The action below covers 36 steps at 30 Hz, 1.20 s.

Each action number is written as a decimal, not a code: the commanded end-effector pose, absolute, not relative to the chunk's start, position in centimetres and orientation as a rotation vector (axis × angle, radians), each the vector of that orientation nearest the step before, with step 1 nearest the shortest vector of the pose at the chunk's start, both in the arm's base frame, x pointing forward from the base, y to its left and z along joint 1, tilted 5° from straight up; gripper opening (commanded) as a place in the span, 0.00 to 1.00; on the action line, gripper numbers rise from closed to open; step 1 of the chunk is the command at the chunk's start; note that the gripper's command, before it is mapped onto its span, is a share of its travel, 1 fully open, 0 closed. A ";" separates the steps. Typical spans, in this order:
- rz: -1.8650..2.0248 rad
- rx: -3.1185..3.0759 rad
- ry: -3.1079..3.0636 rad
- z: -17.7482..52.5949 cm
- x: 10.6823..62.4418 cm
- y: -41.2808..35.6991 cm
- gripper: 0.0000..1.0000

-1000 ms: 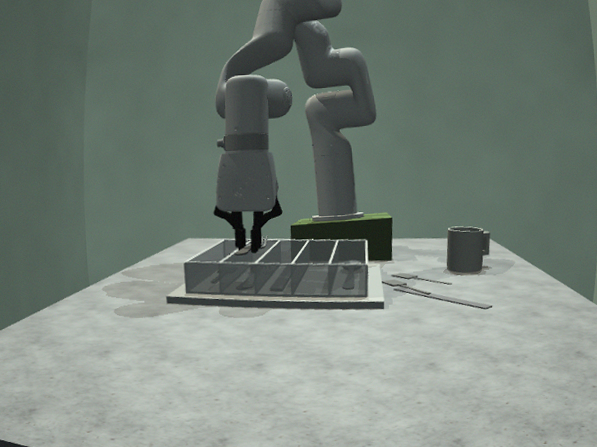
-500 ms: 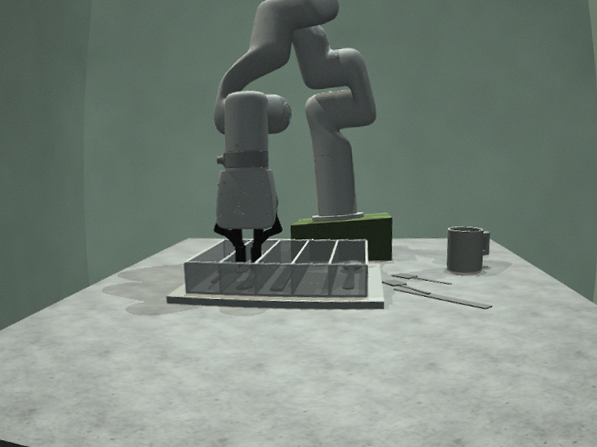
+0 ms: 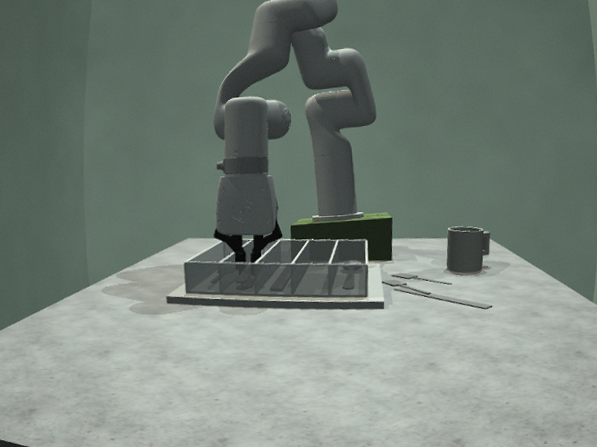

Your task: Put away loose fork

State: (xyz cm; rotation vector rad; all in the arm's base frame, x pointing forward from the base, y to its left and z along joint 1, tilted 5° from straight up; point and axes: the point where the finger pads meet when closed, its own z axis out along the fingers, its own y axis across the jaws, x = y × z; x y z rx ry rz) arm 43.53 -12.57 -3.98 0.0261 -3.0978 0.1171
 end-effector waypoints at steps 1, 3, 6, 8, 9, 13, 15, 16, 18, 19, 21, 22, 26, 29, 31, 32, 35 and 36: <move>0.119 0.026 -3.102 -3.9 43.7 -12.6 0.06; 0.119 0.026 -3.102 -3.9 43.7 -12.6 0.06; 0.119 0.026 -3.102 -3.9 43.7 -12.6 0.06; 0.119 0.026 -3.102 -3.9 43.7 -12.6 0.06; 0.119 0.026 -3.102 -3.9 43.7 -12.6 0.06; 0.119 0.026 -3.102 -3.9 43.7 -12.6 0.06; 0.119 0.026 -3.102 -3.9 43.7 -12.6 0.06; 0.119 0.026 -3.102 -3.9 43.7 -12.6 0.06; 0.119 0.026 -3.102 -3.9 43.7 -12.6 0.06; 0.119 0.026 -3.102 -3.9 43.7 -12.6 0.06; 0.119 0.026 -3.102 -3.9 43.7 -12.6 0.06; 0.119 0.026 -3.102 -3.9 43.7 -12.6 0.06; 0.119 0.026 -3.102 -3.9 43.7 -12.6 0.24; 0.119 0.026 -3.102 -3.9 43.7 -12.6 0.24; 0.119 0.026 -3.102 -3.9 43.7 -12.6 0.24; 0.119 0.026 -3.102 -3.9 43.7 -12.6 0.24; 0.119 0.026 -3.102 -3.9 43.7 -12.6 0.24; 0.119 0.026 -3.102 -3.9 43.7 -12.6 0.24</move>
